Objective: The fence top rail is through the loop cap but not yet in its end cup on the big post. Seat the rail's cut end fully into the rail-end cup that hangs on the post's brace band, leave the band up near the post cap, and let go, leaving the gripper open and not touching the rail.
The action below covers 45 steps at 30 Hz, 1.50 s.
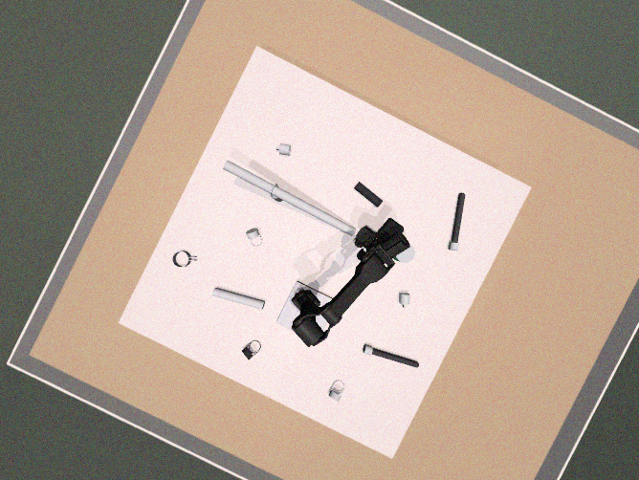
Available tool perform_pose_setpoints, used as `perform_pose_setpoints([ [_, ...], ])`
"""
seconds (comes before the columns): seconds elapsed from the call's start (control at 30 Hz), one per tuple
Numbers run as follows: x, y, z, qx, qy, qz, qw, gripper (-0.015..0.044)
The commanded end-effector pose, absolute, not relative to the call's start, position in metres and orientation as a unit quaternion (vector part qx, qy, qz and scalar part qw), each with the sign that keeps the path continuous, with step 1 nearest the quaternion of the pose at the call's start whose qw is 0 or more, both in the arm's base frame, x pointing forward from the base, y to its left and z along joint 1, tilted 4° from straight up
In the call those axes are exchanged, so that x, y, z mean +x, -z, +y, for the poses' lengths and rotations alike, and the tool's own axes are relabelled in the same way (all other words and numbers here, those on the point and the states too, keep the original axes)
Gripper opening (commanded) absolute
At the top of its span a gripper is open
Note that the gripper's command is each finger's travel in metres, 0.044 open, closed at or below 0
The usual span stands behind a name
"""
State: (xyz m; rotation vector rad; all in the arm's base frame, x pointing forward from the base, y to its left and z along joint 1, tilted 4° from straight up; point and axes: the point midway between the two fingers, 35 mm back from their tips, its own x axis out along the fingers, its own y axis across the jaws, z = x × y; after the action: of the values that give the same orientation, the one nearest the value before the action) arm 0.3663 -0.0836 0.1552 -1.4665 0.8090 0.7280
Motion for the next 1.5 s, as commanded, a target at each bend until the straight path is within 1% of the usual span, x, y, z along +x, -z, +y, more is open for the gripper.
perform_pose_setpoints([
  [0.0, 0.362, -0.155, -0.083, -0.644, -0.328, 0.340, 0.602, 0.0000],
  [0.9, 0.347, -0.154, -0.084, -0.671, -0.378, 0.291, 0.568, 0.0000],
  [1.47, 0.352, -0.154, -0.084, -0.662, -0.361, 0.308, 0.580, 0.0000],
])
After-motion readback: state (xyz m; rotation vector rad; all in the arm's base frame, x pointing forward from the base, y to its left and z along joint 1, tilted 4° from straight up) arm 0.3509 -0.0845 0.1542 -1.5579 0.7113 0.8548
